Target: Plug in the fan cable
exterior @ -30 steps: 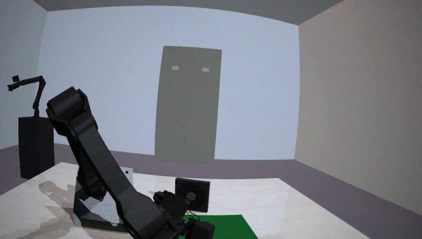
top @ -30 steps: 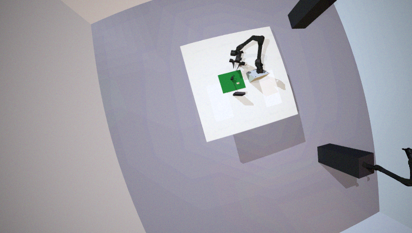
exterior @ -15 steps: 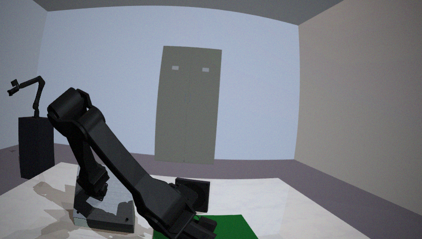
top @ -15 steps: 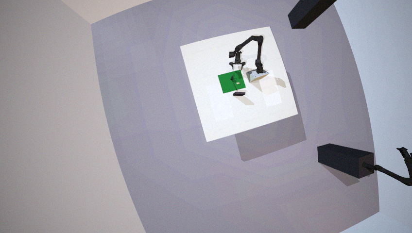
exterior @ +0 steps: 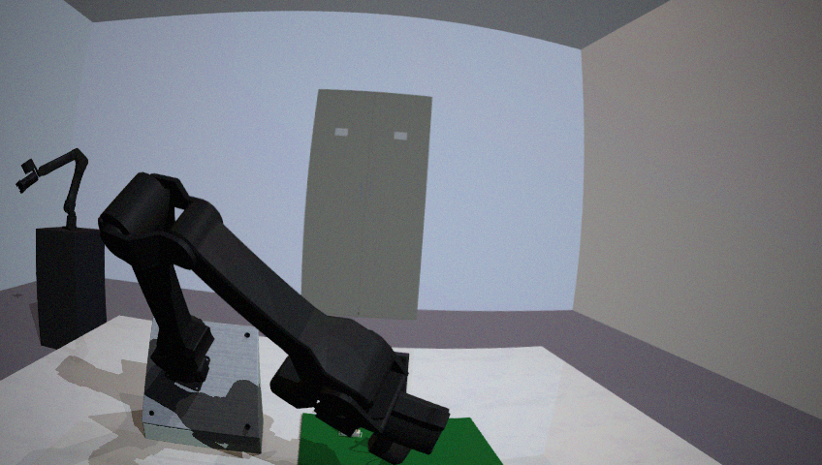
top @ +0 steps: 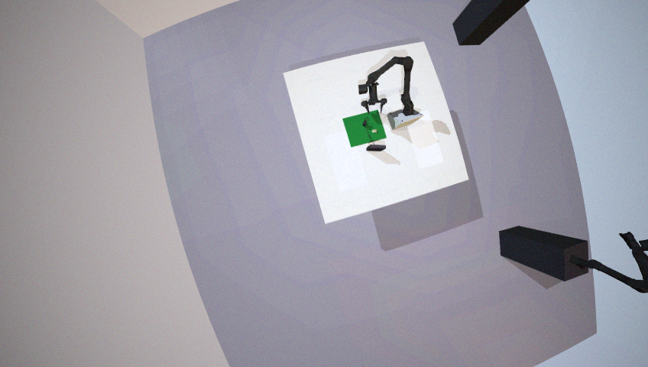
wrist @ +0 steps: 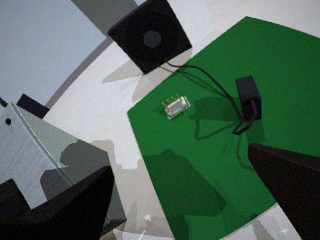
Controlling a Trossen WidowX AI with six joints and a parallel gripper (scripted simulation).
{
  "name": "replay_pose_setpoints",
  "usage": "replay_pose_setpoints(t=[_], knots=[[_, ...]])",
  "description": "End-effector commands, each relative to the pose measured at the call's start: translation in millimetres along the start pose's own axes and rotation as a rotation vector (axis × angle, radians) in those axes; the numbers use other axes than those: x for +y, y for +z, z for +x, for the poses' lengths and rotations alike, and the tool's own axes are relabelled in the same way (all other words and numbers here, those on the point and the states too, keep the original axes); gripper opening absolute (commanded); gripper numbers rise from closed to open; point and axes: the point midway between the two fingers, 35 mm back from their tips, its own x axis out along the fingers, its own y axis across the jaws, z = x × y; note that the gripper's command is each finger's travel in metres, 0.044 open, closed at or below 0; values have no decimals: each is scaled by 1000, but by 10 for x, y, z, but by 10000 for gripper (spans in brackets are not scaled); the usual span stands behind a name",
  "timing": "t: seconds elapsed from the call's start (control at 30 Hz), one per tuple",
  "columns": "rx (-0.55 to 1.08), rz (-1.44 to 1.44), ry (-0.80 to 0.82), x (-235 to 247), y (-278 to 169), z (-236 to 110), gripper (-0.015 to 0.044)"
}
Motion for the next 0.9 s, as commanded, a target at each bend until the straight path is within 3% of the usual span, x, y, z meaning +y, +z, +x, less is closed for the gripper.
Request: replay_pose_setpoints(t=[0.0,0.43,0.87], knots=[[75,28,12,7,10,16,440],[328,108,-19,43,50,2,440],[557,164,-152,24,138,-98,440]])
